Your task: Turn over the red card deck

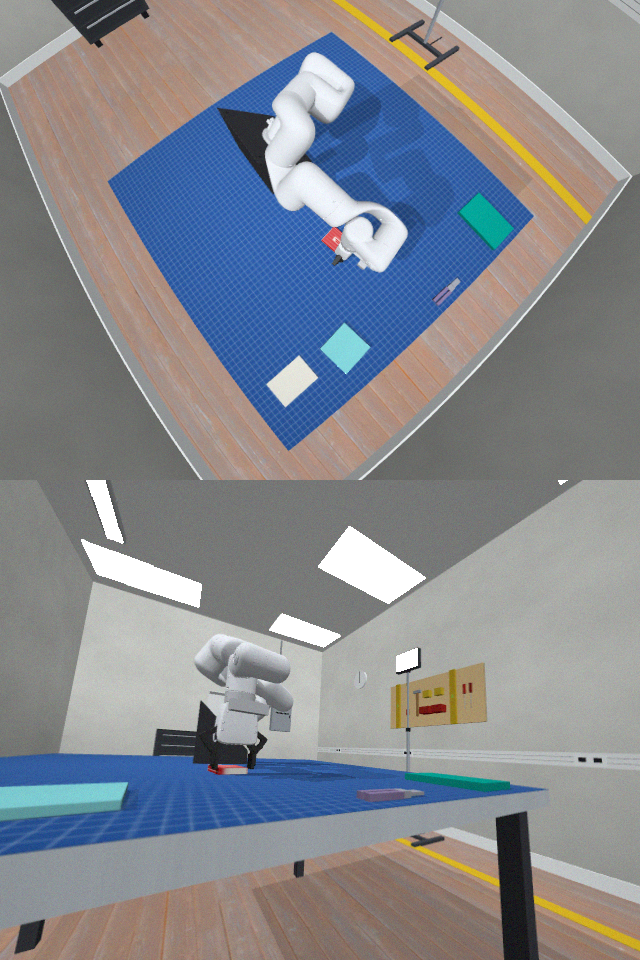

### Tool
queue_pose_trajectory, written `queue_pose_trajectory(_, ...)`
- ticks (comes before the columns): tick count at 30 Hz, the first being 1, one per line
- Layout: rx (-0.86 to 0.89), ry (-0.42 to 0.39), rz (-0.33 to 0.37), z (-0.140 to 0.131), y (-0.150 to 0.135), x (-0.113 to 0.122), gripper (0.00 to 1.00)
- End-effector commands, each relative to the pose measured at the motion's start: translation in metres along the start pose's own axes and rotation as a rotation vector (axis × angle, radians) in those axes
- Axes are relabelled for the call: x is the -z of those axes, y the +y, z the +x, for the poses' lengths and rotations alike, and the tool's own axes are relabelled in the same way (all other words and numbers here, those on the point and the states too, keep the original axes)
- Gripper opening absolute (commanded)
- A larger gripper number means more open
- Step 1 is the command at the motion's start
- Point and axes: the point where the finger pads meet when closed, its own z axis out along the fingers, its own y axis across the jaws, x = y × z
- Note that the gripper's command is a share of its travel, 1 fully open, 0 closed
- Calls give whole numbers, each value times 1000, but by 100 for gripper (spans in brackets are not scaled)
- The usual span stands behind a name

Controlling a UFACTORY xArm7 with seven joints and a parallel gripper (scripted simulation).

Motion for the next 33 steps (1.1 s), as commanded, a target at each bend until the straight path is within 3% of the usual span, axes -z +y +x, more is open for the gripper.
queue_pose_trajectory(1,0,3,-1,1,1,2,98)
queue_pose_trajectory(33,0,3,-1,1,1,-4,98)
